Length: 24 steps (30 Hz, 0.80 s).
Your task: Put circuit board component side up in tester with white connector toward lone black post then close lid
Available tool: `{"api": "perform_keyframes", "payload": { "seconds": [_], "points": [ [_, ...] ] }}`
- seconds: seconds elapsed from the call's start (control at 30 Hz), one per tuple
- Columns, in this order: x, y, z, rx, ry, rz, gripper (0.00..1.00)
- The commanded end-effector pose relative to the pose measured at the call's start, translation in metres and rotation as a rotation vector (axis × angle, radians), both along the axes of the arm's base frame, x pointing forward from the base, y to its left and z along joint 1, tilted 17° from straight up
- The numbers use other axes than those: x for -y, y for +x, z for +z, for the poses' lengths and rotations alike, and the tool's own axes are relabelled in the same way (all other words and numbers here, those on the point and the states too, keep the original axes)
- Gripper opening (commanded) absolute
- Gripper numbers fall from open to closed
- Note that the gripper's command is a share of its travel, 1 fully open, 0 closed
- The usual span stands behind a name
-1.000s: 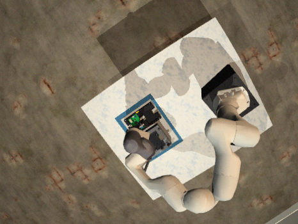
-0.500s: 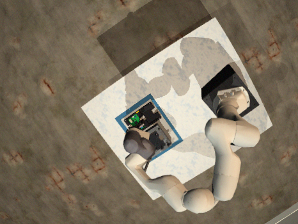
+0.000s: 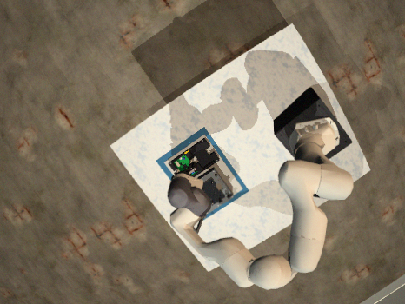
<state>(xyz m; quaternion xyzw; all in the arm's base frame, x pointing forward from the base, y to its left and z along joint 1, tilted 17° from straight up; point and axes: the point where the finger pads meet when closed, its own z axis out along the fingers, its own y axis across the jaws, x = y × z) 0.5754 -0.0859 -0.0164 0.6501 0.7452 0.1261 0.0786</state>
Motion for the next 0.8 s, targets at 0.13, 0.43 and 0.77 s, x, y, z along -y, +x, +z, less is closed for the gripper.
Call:
{"api": "perform_keyframes", "payload": {
  "seconds": [0.13, 0.43, 0.77],
  "points": [
    [0.0006, 0.0011, -0.0001, 0.002, -0.004, 0.003, 0.46],
    [0.0007, 0.0007, 0.0011, 0.002, -0.004, 0.003, 0.46],
    [0.0012, -0.0009, 0.0066, 0.002, -0.004, 0.003, 0.46]
  ]
}}
